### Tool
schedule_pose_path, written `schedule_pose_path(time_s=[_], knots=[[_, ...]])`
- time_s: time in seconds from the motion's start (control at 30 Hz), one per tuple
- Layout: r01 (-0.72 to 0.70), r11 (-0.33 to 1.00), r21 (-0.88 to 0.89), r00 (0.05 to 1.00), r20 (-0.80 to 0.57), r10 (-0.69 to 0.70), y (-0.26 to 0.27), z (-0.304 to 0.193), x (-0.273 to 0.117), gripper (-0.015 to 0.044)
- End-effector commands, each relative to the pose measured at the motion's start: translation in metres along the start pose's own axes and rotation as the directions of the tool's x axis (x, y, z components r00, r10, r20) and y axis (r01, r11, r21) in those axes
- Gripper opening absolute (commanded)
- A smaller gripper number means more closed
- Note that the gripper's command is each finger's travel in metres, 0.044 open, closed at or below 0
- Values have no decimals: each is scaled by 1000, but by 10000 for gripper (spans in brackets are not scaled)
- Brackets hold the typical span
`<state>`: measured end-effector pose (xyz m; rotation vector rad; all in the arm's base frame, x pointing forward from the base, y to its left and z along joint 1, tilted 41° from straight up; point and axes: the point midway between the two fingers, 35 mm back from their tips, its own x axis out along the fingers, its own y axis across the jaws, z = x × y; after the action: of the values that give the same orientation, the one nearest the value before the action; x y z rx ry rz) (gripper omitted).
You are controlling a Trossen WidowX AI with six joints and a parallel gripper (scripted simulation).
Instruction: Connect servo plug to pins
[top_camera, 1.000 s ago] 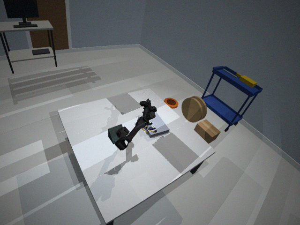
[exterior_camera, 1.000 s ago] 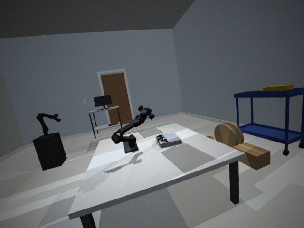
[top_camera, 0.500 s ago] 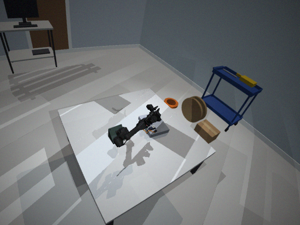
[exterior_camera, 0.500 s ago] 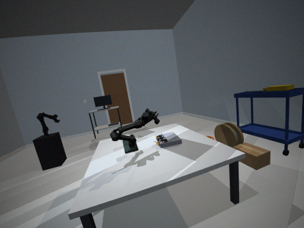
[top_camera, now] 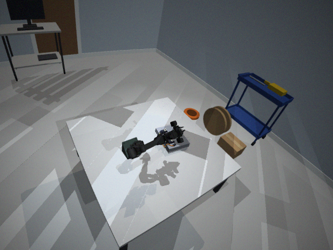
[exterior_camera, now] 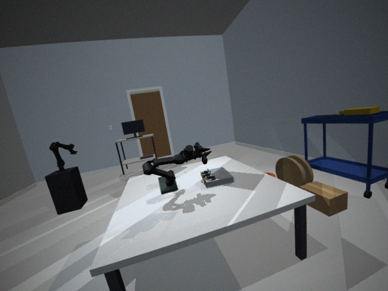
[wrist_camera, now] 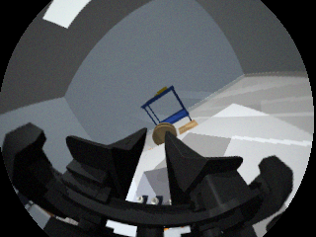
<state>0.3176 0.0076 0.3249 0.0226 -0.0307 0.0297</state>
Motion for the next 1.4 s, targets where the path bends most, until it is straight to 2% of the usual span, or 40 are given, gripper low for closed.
schedule_pose_path(time_s=[0.0, 0.27, 0.57, 0.97, 1.37], knots=[[57, 998, -22, 995, -76, -59, -11, -12, 10, 115], [147, 987, -73, 935, -314, -162, -25, -49, 33, 115], [210, 961, -181, 791, -545, -276, -41, -90, 46, 115], [200, 905, -376, 508, -749, -424, -60, -137, 46, 115], [64, 823, -564, 186, -803, -566, -78, -168, 35, 115]])
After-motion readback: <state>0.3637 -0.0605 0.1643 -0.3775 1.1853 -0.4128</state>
